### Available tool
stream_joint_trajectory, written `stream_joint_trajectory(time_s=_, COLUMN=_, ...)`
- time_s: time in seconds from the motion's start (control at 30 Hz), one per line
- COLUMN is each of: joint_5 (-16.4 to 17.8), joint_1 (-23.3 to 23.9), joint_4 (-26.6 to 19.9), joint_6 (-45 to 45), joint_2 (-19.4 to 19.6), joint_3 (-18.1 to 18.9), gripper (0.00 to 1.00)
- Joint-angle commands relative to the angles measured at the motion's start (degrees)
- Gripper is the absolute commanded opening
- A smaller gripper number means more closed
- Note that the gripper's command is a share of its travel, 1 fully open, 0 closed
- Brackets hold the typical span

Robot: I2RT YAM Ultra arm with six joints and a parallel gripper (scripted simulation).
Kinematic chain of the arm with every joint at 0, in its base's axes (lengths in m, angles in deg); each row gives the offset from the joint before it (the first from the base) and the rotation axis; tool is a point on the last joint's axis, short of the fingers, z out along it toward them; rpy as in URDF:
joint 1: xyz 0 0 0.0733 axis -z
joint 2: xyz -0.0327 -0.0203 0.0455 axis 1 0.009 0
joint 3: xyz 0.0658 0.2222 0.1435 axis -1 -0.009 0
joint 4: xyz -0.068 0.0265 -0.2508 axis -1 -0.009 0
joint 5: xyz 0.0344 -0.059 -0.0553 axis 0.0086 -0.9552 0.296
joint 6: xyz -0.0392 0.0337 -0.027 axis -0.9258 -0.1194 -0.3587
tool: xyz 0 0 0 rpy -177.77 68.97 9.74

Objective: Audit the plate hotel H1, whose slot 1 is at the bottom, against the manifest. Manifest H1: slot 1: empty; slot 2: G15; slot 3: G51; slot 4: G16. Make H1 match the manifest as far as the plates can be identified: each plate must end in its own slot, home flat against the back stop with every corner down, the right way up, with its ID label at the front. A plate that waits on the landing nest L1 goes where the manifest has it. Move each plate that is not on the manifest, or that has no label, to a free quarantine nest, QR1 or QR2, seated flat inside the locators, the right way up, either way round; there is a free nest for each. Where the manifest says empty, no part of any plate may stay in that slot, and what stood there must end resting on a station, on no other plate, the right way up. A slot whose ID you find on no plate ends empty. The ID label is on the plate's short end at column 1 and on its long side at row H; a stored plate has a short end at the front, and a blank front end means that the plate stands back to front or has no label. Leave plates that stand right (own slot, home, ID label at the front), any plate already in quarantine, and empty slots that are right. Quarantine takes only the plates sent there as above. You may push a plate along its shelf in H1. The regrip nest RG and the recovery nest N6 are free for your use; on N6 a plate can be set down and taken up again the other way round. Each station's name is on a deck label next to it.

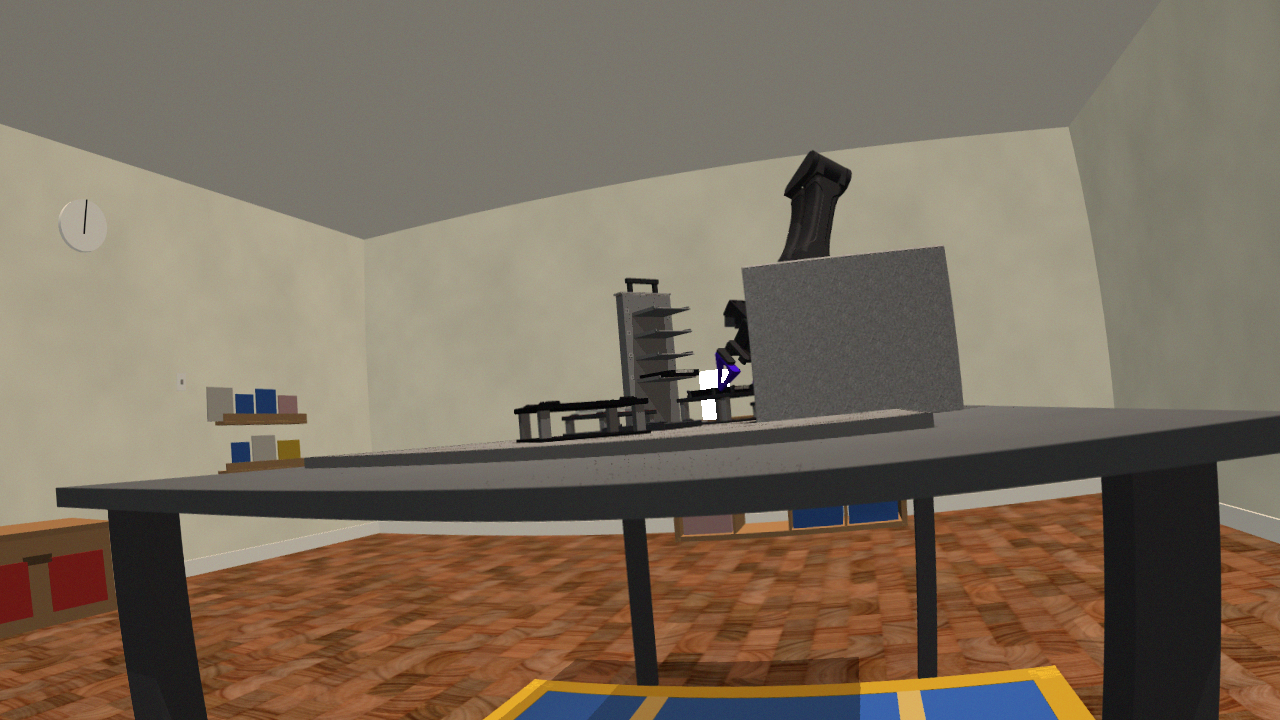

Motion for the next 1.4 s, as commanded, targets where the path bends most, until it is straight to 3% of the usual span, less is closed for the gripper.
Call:
stream_joint_trajectory(time_s=0.0, joint_5=1.3, joint_1=0.3, joint_4=3.3, joint_6=-0.2, joint_2=1.6, joint_3=0.0, gripper=1.00)
stream_joint_trajectory(time_s=0.23, joint_5=2.5, joint_1=1.5, joint_4=8.6, joint_6=-0.5, joint_2=6.6, joint_3=-0.3, gripper=1.00)
stream_joint_trajectory(time_s=0.37, joint_5=2.7, joint_1=1.8, joint_4=9.5, joint_6=-0.5, joint_2=7.6, joint_3=-0.4, gripper=1.00)
stream_joint_trajectory(time_s=0.7, joint_5=2.7, joint_1=1.8, joint_4=9.7, joint_6=-0.5, joint_2=7.7, joint_3=-0.4, gripper=1.00)
stream_joint_trajectory(time_s=0.73, joint_5=2.7, joint_1=1.8, joint_4=9.7, joint_6=-0.5, joint_2=7.7, joint_3=-0.4, gripper=0.86)
stream_joint_trajectory(time_s=1.37, joint_5=2.7, joint_1=1.8, joint_4=9.7, joint_6=-0.5, joint_2=7.7, joint_3=-0.4, gripper=0.86)
